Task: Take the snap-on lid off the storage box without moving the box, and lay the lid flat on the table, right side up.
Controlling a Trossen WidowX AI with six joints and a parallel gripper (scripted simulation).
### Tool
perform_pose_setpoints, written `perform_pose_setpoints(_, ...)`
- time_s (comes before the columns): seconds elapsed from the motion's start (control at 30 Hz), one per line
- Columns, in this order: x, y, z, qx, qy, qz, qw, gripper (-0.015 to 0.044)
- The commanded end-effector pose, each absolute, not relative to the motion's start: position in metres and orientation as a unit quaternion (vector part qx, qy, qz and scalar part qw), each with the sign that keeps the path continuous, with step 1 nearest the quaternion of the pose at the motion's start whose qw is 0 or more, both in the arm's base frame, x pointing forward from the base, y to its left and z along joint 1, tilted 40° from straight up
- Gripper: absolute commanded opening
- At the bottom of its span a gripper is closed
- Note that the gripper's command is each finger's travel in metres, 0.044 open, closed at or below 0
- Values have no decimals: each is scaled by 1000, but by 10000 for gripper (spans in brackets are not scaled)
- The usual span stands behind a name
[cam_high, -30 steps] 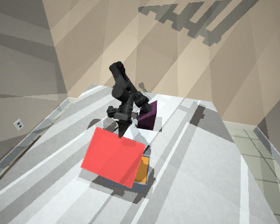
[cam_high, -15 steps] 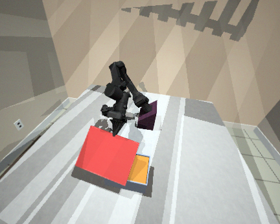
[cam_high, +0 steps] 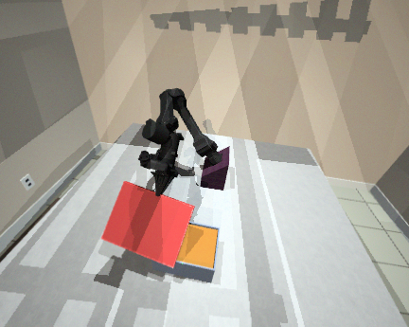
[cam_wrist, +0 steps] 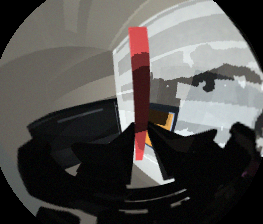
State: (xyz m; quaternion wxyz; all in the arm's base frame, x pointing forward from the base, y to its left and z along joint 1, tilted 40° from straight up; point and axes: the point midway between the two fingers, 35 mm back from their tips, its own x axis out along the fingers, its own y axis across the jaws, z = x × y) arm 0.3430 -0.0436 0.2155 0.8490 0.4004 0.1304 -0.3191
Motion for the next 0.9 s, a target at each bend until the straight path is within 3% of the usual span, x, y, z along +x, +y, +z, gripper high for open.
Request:
perform_pose_setpoints(0.0,342,-49,230,405,123,-310,851,0)
perform_pose_setpoints(0.87,334,-88,263,404,122,-310,852,0)
